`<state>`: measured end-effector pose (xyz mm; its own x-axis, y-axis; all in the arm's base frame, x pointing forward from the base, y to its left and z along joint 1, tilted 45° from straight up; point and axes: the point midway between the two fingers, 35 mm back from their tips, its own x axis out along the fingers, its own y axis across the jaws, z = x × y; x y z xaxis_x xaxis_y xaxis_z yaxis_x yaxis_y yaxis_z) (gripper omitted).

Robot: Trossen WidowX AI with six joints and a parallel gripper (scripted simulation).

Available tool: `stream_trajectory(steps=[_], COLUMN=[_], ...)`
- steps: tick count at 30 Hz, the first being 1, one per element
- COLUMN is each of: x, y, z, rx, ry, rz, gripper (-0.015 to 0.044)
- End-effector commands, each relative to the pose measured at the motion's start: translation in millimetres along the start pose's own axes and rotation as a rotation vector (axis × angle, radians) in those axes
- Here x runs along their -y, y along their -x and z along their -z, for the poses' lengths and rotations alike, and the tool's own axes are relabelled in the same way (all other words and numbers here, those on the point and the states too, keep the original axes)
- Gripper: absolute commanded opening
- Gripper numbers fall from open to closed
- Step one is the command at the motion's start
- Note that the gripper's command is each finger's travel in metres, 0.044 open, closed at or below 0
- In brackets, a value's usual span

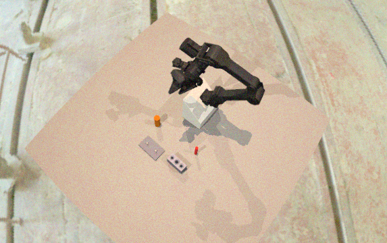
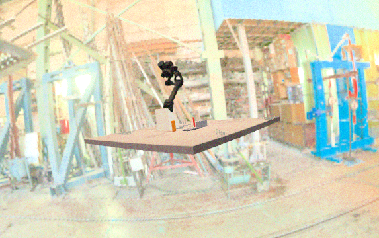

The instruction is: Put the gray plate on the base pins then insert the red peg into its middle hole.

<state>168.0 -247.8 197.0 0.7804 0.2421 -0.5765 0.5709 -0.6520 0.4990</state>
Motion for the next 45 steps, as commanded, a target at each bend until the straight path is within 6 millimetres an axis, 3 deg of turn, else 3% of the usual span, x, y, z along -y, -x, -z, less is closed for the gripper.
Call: stream_trajectory(steps=[1, 4, 13, 29, 43, 44, 45], x=[0, -2, 5, 44, 98, 102, 104], y=[0, -16, -110, -187, -236, -239, -240], z=[0, 5, 49, 102, 149, 152, 154], rx=[0.0, -0.027, -0.316, -0.77, -1.296, 1.294, 1.291], ry=[0.0, 0.177, 1.219, 2.147, 2.854, -2.802, -2.771], rz=[0.0, 0.048, 0.239, 0.206, -0.103, 0.134, 0.149], gripper=[0.0426, 0.044, 0.044, 0.044, 0.044, 0.044, 0.044])
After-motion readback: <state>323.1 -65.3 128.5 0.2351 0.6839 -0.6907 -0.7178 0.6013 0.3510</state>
